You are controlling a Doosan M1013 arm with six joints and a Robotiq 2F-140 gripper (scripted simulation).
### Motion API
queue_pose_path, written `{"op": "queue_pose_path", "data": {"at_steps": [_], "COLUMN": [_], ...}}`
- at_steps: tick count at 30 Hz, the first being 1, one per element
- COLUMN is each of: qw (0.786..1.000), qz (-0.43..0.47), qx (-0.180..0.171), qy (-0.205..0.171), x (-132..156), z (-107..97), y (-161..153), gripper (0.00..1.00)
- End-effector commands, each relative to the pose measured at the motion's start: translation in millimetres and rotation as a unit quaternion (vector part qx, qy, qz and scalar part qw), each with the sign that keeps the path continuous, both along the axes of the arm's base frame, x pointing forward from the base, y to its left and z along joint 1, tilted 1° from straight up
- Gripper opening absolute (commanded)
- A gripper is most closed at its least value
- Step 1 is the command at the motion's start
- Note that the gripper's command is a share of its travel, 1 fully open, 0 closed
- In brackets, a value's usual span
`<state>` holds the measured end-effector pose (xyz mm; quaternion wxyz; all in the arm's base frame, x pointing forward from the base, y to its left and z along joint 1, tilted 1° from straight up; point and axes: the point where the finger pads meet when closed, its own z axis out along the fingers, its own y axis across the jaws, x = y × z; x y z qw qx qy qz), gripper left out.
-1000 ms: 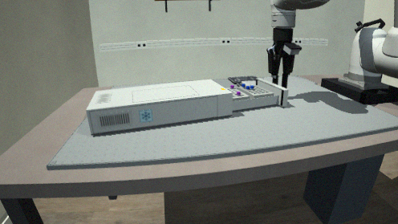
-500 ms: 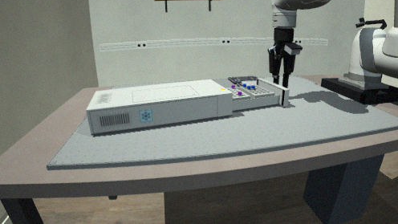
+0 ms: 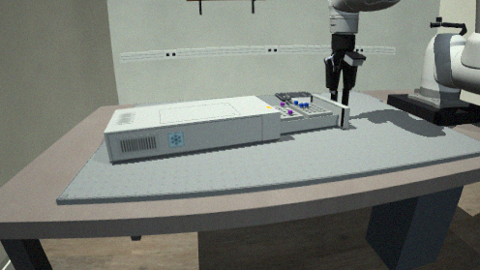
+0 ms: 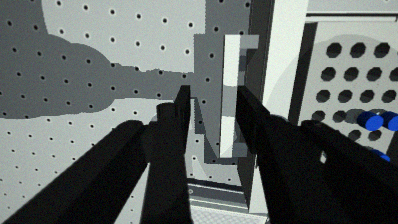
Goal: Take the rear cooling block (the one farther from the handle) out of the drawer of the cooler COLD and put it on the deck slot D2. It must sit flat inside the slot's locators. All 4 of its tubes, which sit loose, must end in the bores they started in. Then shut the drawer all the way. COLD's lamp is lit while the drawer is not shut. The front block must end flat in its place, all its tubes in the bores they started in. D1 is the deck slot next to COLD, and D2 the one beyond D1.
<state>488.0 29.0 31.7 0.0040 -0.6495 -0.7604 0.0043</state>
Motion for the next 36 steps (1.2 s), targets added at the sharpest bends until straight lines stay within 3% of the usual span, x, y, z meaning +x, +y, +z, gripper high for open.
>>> {"op": "queue_pose_path", "data": {"at_steps": [1, 36], "qw": [1.0, 1.0], "qz": [0.0, 0.0], "qx": [0.0, 0.0], "qy": [0.0, 0.0], "x": [-2.4, -10.7], "z": [0.1, 0.5], "y": [-1.8, -2.5], "gripper": [0.34, 0.34]}}
